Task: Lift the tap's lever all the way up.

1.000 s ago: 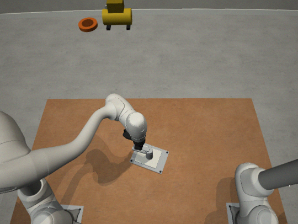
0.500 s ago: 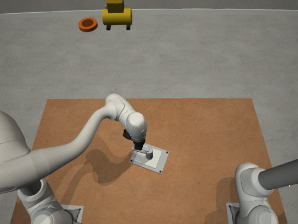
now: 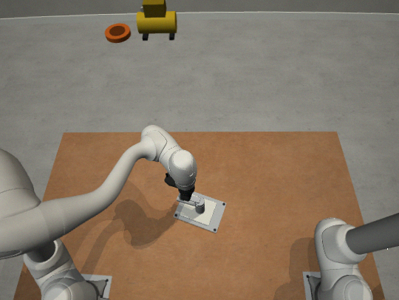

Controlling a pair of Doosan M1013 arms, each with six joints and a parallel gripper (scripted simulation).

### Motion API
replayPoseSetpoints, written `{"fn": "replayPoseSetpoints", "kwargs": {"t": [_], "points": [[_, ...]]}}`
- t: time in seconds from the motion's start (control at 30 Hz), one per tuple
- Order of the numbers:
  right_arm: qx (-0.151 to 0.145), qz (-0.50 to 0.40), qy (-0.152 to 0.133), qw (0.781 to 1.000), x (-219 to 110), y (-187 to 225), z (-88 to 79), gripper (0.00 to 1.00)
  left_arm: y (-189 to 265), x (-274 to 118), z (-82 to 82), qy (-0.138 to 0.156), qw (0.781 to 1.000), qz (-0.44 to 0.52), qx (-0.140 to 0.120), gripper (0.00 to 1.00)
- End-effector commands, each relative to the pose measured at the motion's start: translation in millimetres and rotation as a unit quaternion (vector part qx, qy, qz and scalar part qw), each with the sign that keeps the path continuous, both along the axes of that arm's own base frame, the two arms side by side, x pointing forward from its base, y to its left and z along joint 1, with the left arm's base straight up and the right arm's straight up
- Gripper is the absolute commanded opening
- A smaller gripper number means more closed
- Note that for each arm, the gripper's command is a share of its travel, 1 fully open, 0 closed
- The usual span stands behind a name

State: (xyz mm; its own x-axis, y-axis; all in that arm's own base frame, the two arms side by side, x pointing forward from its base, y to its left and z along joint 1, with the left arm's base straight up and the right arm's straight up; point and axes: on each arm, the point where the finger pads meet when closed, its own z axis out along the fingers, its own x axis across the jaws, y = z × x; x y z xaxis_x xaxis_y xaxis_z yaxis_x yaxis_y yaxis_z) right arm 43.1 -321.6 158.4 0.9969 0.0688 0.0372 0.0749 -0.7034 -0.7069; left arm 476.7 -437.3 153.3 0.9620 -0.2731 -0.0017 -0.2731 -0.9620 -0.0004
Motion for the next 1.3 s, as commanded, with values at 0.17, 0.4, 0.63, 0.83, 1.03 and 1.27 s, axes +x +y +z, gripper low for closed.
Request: {"fn": "replayPoseSetpoints", "kwargs": {"t": [0.17, 0.4, 0.63, 0.83, 1.03, 1.27], "points": [[-0.001, 0.000, 0.000, 1.000, 0.1, -0.3, 0.4, 1.00, -3.3, -0.6, 12.0, -0.001, 1.000, 0.000, 0.000, 0.00], [-0.001, 0.000, 0.000, 1.000, 0.1, -0.3, 0.4, 1.00, -9.5, -2.3, 26.4, -0.001, 1.000, 0.000, 0.000, 0.00], [-0.001, 0.000, 0.000, 1.000, 0.1, -0.3, 0.4, 1.00, -12.1, -3.1, 30.9, -0.001, 1.000, 0.000, 0.000, 0.00], [-0.001, 0.000, 0.000, 1.000, 0.1, -0.3, 0.4, 1.00, -12.3, -3.1, 31.2, -0.001, 1.000, 0.000, 0.000, 0.00], [-0.001, 0.000, 0.000, 1.000, 0.1, -0.3, 0.4, 1.00, -12.3, -3.1, 31.2, -0.001, 1.000, 0.000, 0.000, 0.00], [-0.001, 0.000, 0.000, 1.000, 0.1, -0.3, 0.4, 1.00, -12.3, -3.1, 31.2, -0.001, 1.000, 0.000, 0.000, 0.00]]}}
